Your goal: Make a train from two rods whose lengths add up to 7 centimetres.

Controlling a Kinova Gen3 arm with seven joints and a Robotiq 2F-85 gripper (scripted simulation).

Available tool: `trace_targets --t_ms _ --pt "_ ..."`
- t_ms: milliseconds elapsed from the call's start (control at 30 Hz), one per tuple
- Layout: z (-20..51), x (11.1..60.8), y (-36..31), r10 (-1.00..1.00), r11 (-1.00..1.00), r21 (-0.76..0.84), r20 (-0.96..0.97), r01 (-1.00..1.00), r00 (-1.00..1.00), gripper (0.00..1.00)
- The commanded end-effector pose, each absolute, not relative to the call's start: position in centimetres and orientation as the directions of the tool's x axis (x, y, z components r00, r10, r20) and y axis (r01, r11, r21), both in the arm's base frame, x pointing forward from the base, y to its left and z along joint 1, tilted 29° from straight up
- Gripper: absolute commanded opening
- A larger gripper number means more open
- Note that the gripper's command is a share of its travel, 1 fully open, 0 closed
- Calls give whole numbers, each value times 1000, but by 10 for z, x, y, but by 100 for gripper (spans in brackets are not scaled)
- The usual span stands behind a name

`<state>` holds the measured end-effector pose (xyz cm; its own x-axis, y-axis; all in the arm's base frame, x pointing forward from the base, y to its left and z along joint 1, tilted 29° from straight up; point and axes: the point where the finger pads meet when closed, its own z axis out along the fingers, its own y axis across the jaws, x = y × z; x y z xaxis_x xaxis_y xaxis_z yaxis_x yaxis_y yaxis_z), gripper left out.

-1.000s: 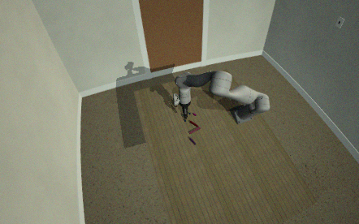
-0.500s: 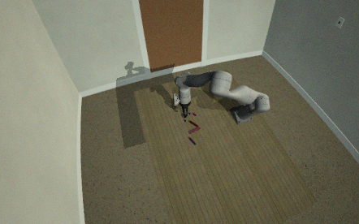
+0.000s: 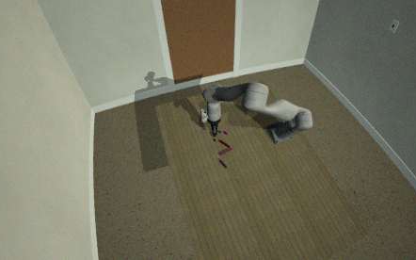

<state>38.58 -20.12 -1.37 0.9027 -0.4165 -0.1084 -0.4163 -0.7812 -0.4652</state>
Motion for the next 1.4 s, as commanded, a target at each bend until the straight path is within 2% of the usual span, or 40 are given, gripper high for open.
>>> trace_targets --t_ms 0,1367 --pt "-15 386 -201 -417 -781 -465 -109 -417 902 24" --pt "-55 392 -180 -417 -781 -465 -109 -417 902 24"
